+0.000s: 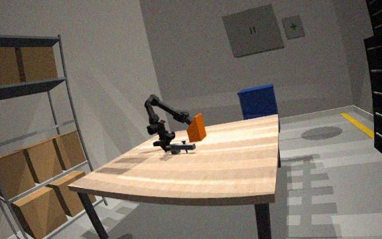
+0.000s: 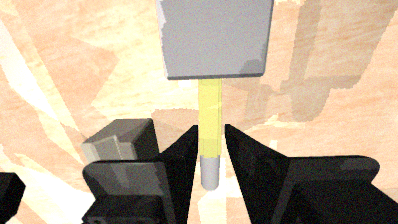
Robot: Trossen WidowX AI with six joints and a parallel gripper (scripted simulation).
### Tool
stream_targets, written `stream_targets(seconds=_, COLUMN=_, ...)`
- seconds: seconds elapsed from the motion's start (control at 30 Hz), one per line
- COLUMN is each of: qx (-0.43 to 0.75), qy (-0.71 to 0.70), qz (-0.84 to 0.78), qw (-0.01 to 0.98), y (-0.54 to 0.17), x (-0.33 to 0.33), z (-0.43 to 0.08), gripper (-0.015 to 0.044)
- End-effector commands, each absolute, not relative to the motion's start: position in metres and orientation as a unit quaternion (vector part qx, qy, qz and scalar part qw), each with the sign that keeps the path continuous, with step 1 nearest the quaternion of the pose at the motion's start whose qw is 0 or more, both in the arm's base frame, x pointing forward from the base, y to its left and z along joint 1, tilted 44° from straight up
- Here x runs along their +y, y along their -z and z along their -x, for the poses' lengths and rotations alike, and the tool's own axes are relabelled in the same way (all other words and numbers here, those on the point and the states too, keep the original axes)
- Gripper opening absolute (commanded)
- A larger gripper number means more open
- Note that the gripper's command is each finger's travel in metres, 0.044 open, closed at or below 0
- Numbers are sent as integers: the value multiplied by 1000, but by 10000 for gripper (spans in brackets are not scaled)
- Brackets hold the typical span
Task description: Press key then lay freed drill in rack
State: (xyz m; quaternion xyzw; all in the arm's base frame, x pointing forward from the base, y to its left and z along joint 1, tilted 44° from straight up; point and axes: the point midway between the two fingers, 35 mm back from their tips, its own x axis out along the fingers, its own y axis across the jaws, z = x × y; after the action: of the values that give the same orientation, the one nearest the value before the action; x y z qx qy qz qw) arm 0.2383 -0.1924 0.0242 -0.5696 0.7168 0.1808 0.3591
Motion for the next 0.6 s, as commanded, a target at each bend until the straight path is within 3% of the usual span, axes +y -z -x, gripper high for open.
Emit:
stream_targets(seconds=0.0, qx=717, qy=-181, qz=570, qw=359, y=-24, x=-192, z=-238, gripper=59)
stream_targets(seconds=0.3, qx=717, qy=-181, qz=569, qw=359, y=-25, x=-192, z=-238, gripper=0)
stream_targets(seconds=0.57, qx=718, qy=-181, qz=568, qw=358, y=-26, x=-190, z=-237, gripper=0)
